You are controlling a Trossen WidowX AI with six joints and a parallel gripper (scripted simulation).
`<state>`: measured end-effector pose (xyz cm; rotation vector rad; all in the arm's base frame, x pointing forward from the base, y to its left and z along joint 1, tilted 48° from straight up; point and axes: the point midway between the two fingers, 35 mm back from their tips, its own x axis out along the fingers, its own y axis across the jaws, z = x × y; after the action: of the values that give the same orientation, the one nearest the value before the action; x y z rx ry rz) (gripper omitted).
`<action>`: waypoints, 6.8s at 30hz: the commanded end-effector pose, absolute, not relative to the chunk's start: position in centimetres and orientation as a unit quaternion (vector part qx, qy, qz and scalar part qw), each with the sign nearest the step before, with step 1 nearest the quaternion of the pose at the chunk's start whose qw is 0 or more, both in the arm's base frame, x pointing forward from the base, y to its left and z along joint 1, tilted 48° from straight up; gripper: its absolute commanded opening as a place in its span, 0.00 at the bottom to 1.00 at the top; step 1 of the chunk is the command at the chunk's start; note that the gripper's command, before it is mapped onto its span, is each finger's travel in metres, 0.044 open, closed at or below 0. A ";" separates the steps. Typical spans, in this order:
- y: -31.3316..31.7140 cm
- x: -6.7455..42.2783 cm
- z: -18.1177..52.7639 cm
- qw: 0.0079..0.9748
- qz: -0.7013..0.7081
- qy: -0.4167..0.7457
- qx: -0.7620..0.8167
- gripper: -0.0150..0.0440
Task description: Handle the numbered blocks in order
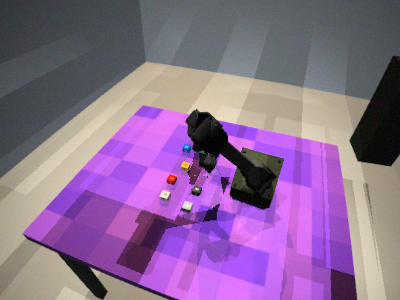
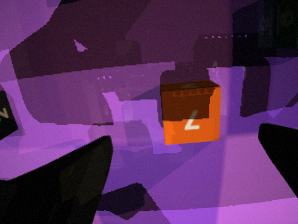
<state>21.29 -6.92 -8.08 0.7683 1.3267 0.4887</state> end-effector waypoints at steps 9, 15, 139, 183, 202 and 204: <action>-13.2 20.0 -2.8 0.701 0.211 0.591 0.338 0.71; -14.7 19.2 -1.0 0.701 0.212 0.591 0.339 0.46; -7.5 31.9 -4.7 0.702 0.215 0.588 0.340 0.46; -8.9 31.5 -3.5 0.702 0.215 0.588 0.339 0.93; -14.8 29.7 2.2 0.702 0.213 0.589 0.338 0.46; -14.8 29.7 2.2 0.702 0.213 0.589 0.338 0.46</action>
<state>29.68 -14.82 2.16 0.7610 1.3052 0.4695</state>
